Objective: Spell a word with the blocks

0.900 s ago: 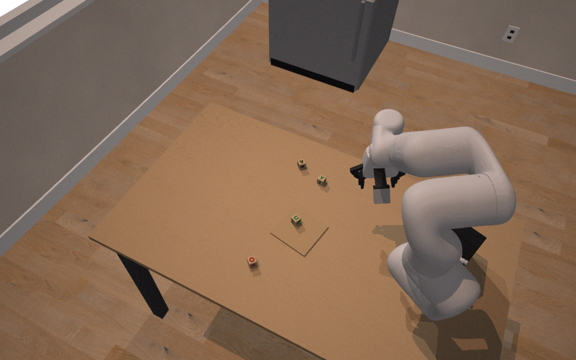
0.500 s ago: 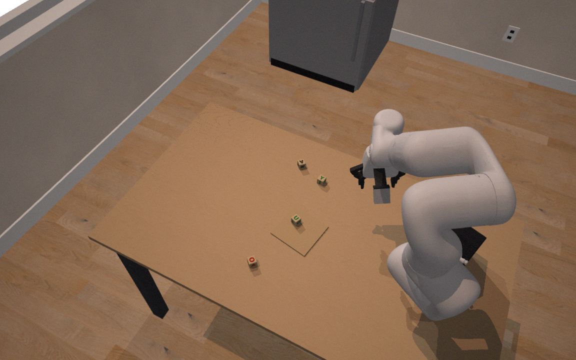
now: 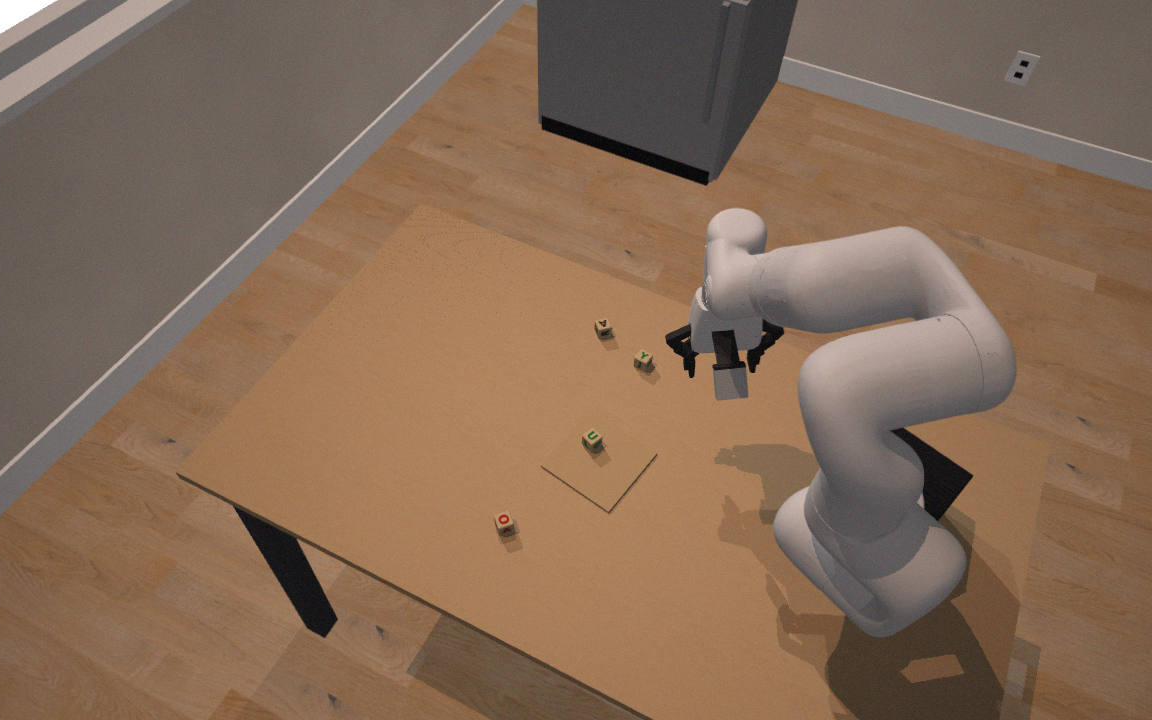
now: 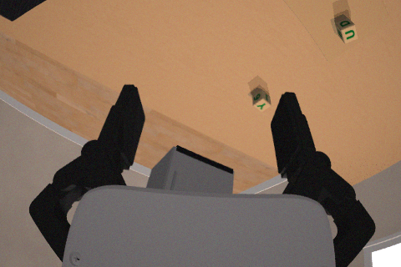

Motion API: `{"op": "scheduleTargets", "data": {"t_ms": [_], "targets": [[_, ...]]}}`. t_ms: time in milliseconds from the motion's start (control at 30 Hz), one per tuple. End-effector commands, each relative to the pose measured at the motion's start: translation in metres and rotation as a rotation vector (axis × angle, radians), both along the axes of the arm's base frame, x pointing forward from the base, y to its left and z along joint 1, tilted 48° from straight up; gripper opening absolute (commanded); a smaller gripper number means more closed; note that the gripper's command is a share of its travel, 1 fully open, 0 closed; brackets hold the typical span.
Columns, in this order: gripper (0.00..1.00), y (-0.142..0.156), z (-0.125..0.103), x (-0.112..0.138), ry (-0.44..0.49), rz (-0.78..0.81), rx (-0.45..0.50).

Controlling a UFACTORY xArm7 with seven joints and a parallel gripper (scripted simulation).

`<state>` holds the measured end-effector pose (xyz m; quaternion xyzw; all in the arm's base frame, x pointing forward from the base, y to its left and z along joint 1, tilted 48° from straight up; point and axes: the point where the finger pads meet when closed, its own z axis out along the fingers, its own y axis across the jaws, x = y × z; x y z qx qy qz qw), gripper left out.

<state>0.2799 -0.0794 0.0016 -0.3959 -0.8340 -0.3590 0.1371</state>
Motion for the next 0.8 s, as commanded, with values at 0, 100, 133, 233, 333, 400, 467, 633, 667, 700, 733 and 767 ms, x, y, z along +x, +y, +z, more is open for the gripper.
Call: {"op": "scheduleTargets", "data": {"t_ms": [0,100,133,233,333,400,467,633,667,700,733,767], "targets": [[1.0,0.023,0.025,0.049,0.0,0.082,0.073],[1.0,0.034,0.034,0.063,0.0,0.11,0.098],[1.0,0.049,0.046,0.08,0.002,0.146,0.133],[1.0,0.068,0.06,0.098,0.006,0.188,0.172],[1.0,0.079,0.068,0.106,0.009,0.21,0.194],[1.0,0.102,0.085,0.123,0.018,0.258,0.24],[1.0,0.105,0.088,0.125,0.019,0.265,0.246],[1.0,0.157,0.125,0.15,0.048,0.369,0.347],[1.0,0.159,0.127,0.151,0.05,0.373,0.351],[1.0,0.159,0.127,0.151,0.05,0.373,0.351],[1.0,0.159,0.127,0.151,0.05,0.373,0.351],[1.0,0.159,0.127,0.151,0.05,0.373,0.351]]}}
